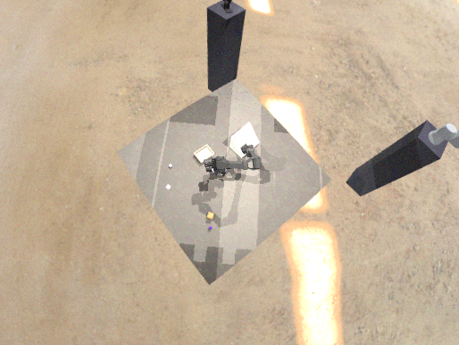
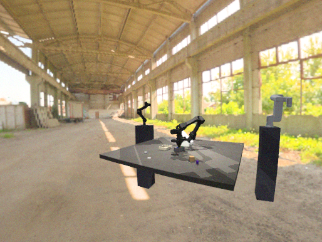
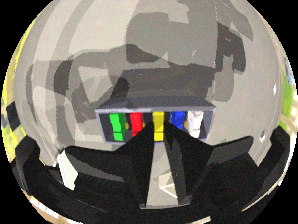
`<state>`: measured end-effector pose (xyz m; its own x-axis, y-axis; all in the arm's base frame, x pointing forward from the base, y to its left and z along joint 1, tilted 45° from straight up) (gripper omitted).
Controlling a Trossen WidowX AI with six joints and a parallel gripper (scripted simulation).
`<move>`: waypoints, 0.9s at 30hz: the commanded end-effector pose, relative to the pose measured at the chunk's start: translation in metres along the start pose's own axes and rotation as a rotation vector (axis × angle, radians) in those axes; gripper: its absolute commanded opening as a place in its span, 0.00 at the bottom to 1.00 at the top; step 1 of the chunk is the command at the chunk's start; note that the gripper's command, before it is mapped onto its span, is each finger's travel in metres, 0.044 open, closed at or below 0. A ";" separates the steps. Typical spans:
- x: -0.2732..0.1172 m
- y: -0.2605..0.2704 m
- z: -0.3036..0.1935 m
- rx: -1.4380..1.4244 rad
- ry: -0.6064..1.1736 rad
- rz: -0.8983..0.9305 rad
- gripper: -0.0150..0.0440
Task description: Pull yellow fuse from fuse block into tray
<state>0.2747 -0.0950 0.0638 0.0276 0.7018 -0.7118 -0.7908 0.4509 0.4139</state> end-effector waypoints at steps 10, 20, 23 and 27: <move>-0.005 0.000 0.000 0.000 0.000 -0.001 0.25; -0.010 -0.001 0.000 0.001 0.000 -0.001 0.25; -0.011 -0.001 0.000 0.002 0.000 -0.001 0.25; -0.013 -0.001 0.000 0.002 0.000 0.000 0.25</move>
<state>0.2738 -0.1026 0.0707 0.0264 0.7053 -0.7084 -0.7845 0.4538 0.4226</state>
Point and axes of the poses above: the point midway between the two fingers, 35 mm back from their tips, its own x axis out along the fingers, its own y axis across the jaws, z = x × y, the point moved 10 cm from there along -x, back along the fingers, and after that the axes turned 3 degrees about x, right-handed, at the moved point
